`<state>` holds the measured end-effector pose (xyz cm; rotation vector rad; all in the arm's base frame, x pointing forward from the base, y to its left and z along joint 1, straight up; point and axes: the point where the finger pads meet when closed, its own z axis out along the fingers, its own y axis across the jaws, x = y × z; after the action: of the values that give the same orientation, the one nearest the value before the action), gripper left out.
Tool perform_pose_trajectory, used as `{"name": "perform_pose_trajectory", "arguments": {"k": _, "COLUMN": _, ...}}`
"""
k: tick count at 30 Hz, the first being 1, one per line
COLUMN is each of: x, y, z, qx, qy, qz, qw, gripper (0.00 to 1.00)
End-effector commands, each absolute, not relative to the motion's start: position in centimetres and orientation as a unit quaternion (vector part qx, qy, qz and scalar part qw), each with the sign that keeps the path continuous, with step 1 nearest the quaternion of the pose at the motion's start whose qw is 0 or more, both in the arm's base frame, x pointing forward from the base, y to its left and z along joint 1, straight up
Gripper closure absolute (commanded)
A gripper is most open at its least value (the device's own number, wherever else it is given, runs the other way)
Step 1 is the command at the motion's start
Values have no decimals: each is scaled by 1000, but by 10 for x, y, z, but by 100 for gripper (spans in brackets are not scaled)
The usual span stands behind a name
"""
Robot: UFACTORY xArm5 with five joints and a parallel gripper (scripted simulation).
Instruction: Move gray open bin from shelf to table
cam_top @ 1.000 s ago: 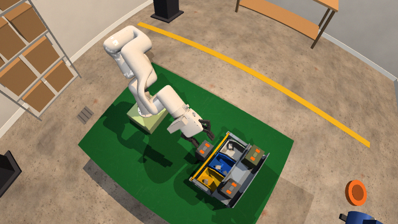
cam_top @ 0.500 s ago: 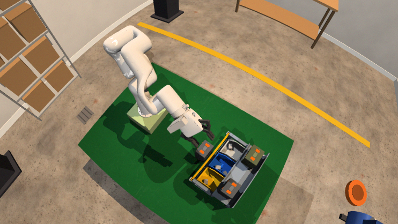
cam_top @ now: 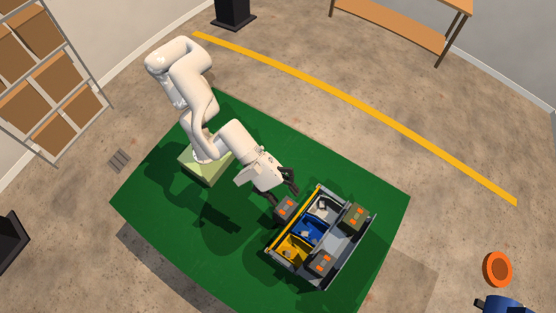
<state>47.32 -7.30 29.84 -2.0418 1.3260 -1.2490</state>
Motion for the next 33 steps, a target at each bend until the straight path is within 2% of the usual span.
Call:
{"name": "perform_pose_trajectory", "arguments": {"k": 1, "x": 474, "y": -73, "z": 300, "qx": -733, "qy": 469, "qz": -444, "qw": 211, "gripper": 0}}
{"name": "perform_pose_trajectory", "arguments": {"k": 21, "x": 474, "y": -73, "z": 300, "qx": -731, "qy": 473, "qz": -448, "qw": 204, "gripper": 0}}
{"name": "perform_pose_trajectory", "arguments": {"k": 33, "x": 474, "y": -74, "z": 300, "qx": -733, "qy": 469, "qz": -444, "qw": 211, "gripper": 0}}
